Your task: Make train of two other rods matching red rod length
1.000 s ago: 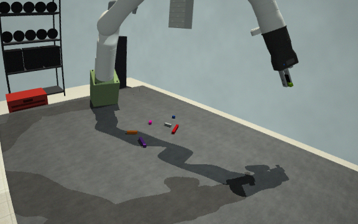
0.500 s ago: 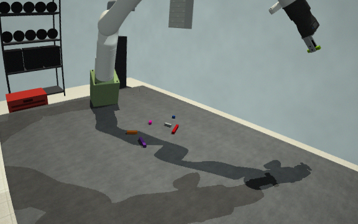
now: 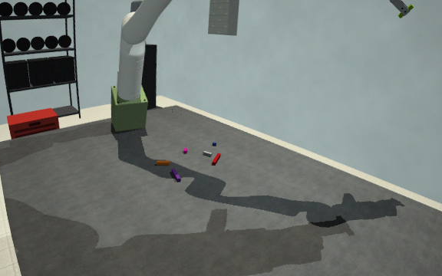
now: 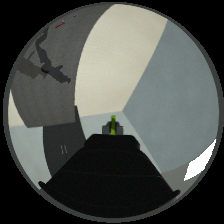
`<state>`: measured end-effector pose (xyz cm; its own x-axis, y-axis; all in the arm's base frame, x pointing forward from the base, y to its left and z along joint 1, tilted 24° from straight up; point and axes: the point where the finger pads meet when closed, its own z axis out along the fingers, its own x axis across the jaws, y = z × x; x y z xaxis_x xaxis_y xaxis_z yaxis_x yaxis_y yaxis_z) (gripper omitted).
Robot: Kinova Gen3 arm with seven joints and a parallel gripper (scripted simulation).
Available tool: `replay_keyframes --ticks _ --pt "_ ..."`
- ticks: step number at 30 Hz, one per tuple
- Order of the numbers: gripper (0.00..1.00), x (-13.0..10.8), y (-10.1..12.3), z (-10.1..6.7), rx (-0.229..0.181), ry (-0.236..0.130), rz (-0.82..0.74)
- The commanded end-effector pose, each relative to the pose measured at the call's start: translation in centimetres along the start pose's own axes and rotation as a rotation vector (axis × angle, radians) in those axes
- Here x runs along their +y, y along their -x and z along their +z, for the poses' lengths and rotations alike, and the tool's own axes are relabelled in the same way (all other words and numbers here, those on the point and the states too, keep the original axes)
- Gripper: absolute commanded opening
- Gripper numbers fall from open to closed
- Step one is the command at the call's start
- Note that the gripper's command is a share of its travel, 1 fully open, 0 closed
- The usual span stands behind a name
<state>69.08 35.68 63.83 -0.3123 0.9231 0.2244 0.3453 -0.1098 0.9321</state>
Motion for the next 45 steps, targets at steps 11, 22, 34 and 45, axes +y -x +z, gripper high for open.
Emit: replay_keyframes --ticks 11,22,34,45 --pt "0.24 8.3 -11.7 -5.7 0.166 0.184 -0.217" --pt "0.24 14.7 -19.7 -12.4 0.267 0.363 -0.374" --pt "0.24 21.4 -26.6 -21.8 0.345 0.58 -0.509" --pt "0.24 27.6 -31.2 -33.0 0.387 0.816 -0.607"
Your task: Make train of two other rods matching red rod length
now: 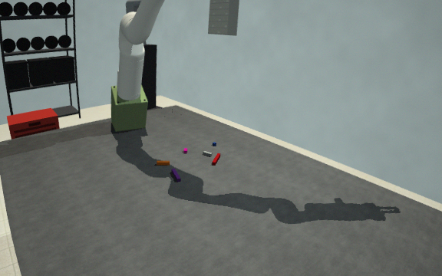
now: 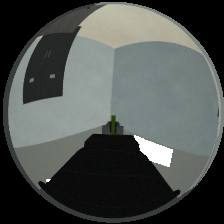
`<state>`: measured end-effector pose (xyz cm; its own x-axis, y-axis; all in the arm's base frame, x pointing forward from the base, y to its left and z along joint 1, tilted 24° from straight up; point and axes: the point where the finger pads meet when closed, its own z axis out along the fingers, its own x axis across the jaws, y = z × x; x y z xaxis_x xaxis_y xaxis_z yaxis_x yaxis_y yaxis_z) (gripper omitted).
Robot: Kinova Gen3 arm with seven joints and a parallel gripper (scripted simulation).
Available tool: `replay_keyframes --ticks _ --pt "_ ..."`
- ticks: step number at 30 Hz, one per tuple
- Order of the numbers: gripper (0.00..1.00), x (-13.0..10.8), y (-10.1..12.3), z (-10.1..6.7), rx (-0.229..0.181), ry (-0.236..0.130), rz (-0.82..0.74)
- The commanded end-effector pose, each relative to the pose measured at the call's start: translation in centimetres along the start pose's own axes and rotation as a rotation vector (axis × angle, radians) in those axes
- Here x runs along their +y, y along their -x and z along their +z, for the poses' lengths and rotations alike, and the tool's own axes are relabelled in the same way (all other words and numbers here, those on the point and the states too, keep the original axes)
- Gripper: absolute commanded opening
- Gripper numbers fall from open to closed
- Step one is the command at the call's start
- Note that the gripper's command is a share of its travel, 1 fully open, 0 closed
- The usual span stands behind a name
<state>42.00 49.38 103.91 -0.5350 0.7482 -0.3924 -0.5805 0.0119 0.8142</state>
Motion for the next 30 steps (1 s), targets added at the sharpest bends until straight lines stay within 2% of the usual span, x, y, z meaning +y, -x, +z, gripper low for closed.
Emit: replay_keyframes --ticks 1,5,7,8,14,22,24,25,30 --pt "0.24 4.3 -0.3 -0.9 0.007 0.065 -0.011" --pt "0.24 9.0 0.0 -2.3 -0.001 0.145 -0.052" --pt "0.24 9.0 0.0 -2.3 -0.001 0.145 -0.052" --pt "0.24 11.9 0.2 -3.3 -0.009 0.194 -0.076" --pt "0.24 18.3 1.2 -6.1 -0.036 0.304 -0.127" --pt "0.24 26.7 3.5 -11.0 -0.096 0.454 -0.188" --pt "0.24 26.7 3.5 -11.0 -0.096 0.454 -0.188" --pt "0.24 29.2 4.5 -12.8 -0.121 0.499 -0.205" --pt "0.24 33.3 6.5 -16.3 -0.171 0.579 -0.232"
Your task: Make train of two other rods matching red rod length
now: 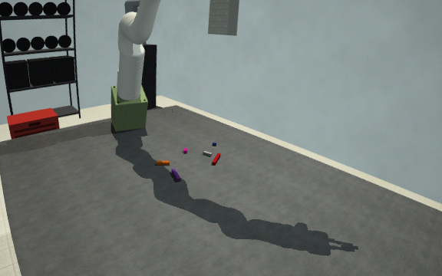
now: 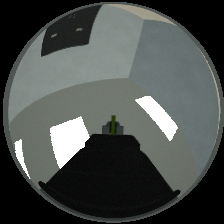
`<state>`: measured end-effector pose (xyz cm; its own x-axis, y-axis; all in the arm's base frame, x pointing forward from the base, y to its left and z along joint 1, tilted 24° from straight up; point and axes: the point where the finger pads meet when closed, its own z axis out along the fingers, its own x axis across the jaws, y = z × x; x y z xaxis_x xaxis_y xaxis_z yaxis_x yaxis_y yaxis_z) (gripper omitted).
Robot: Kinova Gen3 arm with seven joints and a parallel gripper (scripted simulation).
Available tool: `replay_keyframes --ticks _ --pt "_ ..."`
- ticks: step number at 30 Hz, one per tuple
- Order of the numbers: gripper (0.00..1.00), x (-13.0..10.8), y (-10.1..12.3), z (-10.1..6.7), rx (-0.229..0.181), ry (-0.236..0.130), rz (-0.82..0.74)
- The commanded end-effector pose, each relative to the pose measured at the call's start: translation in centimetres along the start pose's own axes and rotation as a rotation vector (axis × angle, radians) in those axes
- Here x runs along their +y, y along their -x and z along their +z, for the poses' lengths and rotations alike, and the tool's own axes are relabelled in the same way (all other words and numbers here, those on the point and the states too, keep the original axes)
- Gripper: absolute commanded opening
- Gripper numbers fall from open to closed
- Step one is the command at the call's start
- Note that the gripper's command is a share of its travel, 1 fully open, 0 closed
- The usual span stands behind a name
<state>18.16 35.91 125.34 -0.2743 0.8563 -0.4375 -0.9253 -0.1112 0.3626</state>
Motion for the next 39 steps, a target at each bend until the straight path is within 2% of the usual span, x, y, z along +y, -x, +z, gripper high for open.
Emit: replay_keyframes --ticks 1,9,11,12,17,26,28,29,33,39 --pt "0.24 3.5 2.3 -0.6 -0.032 0.054 0.002" --pt "0.24 10.8 9.2 -3.0 -0.143 0.169 -0.054" --pt "0.24 10.8 9.2 -3.0 -0.143 0.169 -0.054" --pt "0.24 12.8 11.5 -4.0 -0.182 0.201 -0.07" --pt "0.24 15.9 15.7 -6.0 -0.255 0.251 -0.097" --pt "0.24 20.5 23.8 -10.7 -0.403 0.322 -0.14" --pt "0.24 20.5 23.8 -10.7 -0.403 0.322 -0.14" --pt "0.24 21.5 26.0 -12.2 -0.446 0.336 -0.15" --pt "0.24 22.7 29.7 -14.8 -0.517 0.355 -0.166" --pt "0.24 24.0 35.9 -19.5 -0.642 0.372 -0.189"
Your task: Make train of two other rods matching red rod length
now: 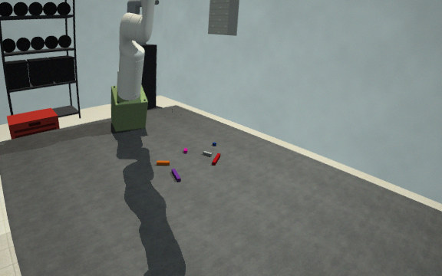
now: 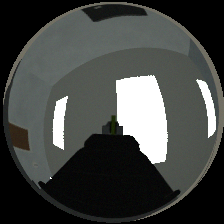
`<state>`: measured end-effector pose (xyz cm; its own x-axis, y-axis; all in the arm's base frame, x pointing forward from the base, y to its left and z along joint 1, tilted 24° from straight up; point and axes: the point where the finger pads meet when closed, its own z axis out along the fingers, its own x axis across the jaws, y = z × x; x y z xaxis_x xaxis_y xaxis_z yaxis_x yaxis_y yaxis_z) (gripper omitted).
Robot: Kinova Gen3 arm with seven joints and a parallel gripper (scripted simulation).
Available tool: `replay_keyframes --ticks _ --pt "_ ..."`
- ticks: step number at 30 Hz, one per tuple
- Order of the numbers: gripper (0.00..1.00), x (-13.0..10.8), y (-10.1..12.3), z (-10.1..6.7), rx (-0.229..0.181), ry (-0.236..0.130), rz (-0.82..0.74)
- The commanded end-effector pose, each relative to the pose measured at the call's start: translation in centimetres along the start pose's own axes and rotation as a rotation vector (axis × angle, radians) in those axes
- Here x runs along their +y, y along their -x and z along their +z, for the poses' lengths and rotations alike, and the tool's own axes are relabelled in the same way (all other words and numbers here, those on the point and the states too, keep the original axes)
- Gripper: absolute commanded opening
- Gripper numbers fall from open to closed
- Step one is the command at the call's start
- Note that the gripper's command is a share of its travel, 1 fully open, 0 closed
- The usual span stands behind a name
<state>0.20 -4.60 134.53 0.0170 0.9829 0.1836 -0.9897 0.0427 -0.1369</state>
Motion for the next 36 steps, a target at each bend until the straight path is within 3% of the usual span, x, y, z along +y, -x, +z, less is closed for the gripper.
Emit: replay_keyframes --ticks 1,4,8,9,16,17,18,26,27,36 --pt "0.24 -0.5 4.1 -0.4 0.023 -0.12 0.014" --pt "0.24 -0.6 7.8 -0.4 -0.034 -0.12 -0.009" --pt "0.24 -0.6 7.8 -0.4 -0.034 -0.12 -0.009" --pt "0.24 -0.9 11.8 -0.6 -0.095 -0.125 -0.035" --pt "0.24 -0.9 11.8 -0.6 -0.095 -0.125 -0.035" --pt "0.24 -1.3 15.8 -1.1 -0.155 -0.134 -0.061" --pt "0.24 -1.5 16.8 -1.3 -0.17 -0.137 -0.068" --pt "0.24 -1.5 16.8 -1.3 -0.17 -0.137 -0.068" --pt "0.24 -2.2 20.7 -2.1 -0.229 -0.152 -0.094" --pt "0.24 -4.6 30.1 -5.1 -0.374 -0.21 -0.163"
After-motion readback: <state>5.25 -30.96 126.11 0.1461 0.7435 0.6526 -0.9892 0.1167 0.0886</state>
